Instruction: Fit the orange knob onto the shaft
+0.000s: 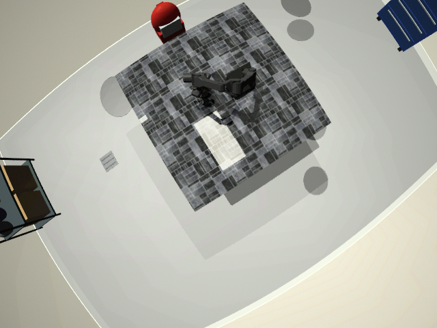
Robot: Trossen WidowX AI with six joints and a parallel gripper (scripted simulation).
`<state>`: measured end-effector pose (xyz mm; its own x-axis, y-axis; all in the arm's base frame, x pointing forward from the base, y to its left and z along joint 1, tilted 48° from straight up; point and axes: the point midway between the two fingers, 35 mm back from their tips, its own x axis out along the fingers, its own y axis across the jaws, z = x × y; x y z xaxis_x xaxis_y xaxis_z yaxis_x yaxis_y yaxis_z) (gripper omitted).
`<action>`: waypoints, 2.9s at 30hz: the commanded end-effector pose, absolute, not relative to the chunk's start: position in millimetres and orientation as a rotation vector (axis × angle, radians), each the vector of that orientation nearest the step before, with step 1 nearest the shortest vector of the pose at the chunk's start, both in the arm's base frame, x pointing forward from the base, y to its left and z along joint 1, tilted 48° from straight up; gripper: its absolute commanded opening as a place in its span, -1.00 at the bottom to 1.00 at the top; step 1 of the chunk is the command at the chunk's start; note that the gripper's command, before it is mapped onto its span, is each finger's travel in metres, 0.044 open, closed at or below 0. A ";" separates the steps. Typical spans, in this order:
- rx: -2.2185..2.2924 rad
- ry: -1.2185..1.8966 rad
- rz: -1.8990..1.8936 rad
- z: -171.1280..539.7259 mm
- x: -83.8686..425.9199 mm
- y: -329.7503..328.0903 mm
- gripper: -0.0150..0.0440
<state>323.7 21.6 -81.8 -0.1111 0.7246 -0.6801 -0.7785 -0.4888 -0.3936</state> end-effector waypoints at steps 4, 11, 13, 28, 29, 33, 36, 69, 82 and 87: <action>-1.138 -0.032 1.813 -82.9 325.8 18.6 -0.49; -1.138 -0.032 1.813 -85.6 325.8 21.8 -0.49; -1.138 -0.032 1.813 -85.4 325.5 22.0 -0.49; -1.176 -0.081 1.821 -79.6 324.4 20.9 -0.49; -1.198 -0.111 1.826 -79.5 324.6 20.8 -0.49; -1.284 -0.227 1.841 -80.5 325.5 20.7 -0.49; -1.284 -0.227 1.841 -82.0 325.2 20.9 -0.49; -0.711 0.475 1.659 -83.1 325.0 18.6 -0.49; -0.079 1.081 1.280 -82.6 324.1 19.8 -0.49; 0.181 1.287 1.077 -82.0 324.5 20.1 -0.49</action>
<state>323.7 21.1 -82.9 -0.1081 0.7254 -0.6798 -0.6928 0.4355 0.5748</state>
